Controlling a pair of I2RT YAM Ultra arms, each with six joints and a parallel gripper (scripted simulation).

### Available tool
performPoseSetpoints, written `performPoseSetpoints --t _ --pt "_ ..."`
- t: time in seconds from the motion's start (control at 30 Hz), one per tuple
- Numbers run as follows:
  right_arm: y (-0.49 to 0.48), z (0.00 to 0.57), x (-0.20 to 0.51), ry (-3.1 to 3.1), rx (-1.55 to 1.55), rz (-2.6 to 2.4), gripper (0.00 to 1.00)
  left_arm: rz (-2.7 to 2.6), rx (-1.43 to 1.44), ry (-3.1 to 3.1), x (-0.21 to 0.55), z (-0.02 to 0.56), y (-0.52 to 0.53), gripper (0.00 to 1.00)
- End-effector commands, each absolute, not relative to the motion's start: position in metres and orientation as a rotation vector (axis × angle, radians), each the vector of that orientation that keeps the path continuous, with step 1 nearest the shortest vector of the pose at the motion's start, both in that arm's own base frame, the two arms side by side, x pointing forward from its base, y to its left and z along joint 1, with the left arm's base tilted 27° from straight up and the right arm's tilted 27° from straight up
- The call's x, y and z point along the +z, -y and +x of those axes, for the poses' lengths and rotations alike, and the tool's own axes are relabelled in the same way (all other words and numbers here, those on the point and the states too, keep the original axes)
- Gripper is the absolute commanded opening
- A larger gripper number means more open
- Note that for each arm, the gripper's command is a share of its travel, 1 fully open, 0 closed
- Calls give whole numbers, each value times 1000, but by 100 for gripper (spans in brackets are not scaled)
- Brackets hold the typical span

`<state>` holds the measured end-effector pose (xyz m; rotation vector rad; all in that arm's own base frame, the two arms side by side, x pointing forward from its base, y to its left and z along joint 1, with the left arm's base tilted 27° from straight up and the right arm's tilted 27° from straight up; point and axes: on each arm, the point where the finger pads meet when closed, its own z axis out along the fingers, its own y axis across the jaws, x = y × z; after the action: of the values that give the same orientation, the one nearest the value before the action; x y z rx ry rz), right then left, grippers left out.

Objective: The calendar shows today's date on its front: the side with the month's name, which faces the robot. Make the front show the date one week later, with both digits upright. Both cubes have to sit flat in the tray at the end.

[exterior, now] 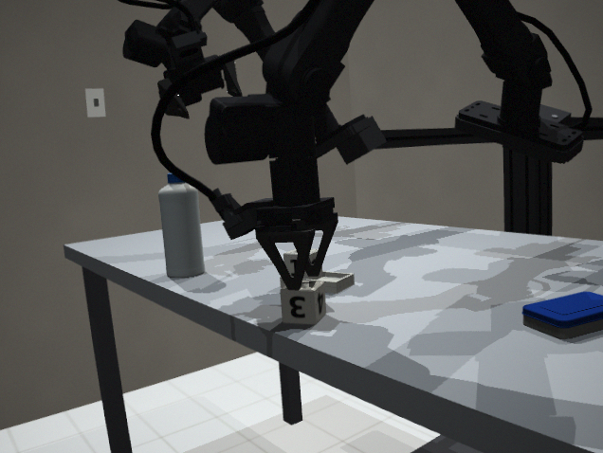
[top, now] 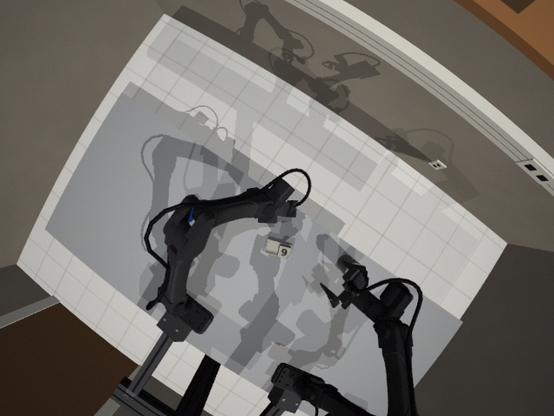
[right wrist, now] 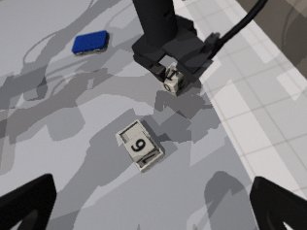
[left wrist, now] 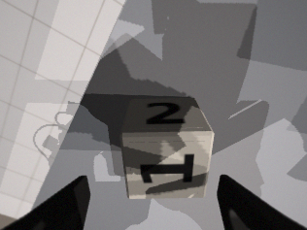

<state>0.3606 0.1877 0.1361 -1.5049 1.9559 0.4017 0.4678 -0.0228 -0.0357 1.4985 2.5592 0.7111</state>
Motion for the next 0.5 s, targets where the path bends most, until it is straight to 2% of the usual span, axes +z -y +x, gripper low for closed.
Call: performPoseSetpoints --t 0.0,0.23,0.47 --pt "-203 354 151 -1887 451 -1544 100 1488 716 -2515 12 464 48 70" --pt "-204 352 149 -1887 465 -1549 100 1623 810 -2507 18 452 49 70" --pt "-204 352 149 -1887 466 -1549 100 2152 1168 -2293 7 436 70 70"
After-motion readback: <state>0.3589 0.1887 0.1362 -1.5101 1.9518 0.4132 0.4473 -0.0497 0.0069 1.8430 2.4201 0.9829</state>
